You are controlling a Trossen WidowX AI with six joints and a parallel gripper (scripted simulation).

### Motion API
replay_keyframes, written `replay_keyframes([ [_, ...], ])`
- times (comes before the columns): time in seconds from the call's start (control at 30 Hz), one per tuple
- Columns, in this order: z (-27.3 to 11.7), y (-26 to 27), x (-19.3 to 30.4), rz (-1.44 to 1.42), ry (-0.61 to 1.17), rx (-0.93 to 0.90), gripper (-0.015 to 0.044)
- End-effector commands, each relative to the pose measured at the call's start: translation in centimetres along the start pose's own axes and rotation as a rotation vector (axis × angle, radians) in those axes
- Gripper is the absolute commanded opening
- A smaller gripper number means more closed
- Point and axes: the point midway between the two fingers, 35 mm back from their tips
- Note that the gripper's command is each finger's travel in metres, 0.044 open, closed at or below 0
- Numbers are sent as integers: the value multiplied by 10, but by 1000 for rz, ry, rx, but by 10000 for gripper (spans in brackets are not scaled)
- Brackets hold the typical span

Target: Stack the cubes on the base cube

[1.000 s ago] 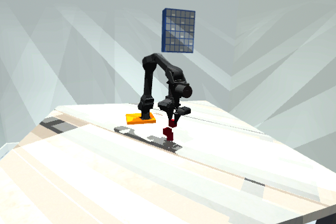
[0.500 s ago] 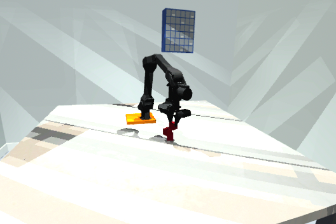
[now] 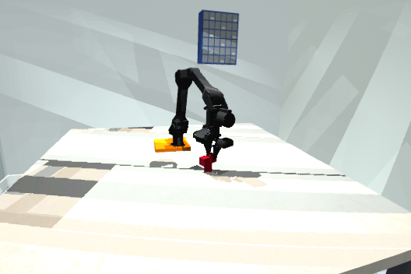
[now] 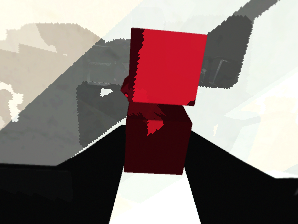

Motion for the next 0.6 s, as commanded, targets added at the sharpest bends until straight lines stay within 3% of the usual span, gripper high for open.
replay_keyframes([
  [0.0, 2, 0, 0, -7, -2, 1, 105],
  [0.47, 2, 0, 0, -9, -2, 1, 105],
  [0.57, 2, 0, 0, -9, -2, 1, 184],
])
Point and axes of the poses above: the point midway between the two fingers, 35 mm back from their tips, its own z axis out along the fingers, its own y axis across the jaws, x = y × z, and after that the axes turned 4 degrees about -z, right-handed
